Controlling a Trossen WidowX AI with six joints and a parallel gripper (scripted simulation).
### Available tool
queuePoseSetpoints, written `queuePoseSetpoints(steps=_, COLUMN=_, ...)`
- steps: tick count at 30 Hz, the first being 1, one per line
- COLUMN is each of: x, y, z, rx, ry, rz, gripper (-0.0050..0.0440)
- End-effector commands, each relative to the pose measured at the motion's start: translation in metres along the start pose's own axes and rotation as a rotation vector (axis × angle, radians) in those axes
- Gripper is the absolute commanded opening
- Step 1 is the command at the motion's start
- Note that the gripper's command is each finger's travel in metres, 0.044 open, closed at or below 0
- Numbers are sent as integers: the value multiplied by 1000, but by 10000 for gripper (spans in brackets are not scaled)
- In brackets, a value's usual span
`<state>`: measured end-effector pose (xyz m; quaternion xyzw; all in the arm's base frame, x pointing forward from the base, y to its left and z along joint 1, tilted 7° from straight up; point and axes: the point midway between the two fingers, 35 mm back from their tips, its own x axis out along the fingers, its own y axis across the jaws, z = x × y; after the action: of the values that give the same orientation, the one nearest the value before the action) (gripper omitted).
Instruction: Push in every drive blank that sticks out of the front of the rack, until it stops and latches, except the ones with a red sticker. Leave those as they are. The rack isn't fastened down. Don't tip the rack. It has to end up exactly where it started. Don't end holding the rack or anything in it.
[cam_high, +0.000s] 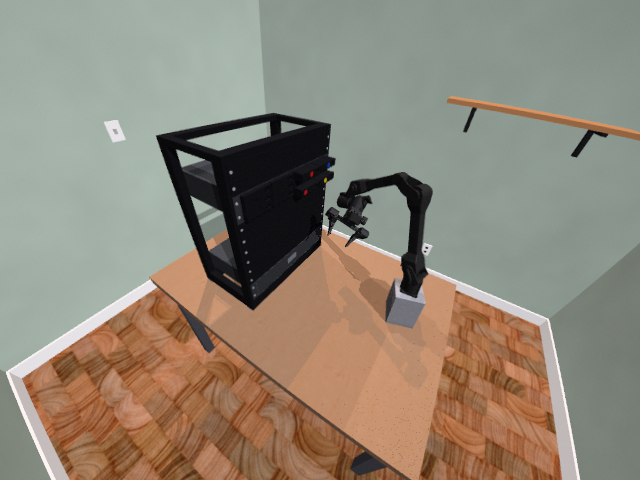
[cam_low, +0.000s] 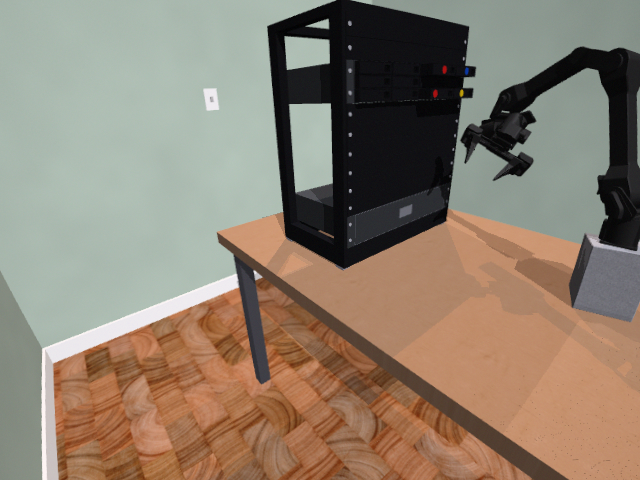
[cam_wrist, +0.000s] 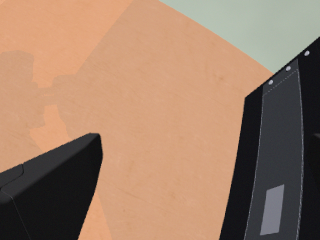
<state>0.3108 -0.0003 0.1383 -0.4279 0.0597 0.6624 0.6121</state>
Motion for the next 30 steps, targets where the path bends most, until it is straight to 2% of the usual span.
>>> queuePoseSetpoints(steps=1, x=-4, y=-3, z=3, rx=-18, ry=12, rz=-9, gripper=400)
queuePoseSetpoints(steps=17, x=-4, y=-3, z=3, rx=-18, ry=12, rz=-9, gripper=400)
queuePoseSetpoints(steps=18, x=-4, y=-3, z=3, rx=-18, ry=12, rz=-9, gripper=440)
queuePoseSetpoints(steps=30, x=-4, y=-3, z=3, rx=-18, ry=12, rz=-9, gripper=440)
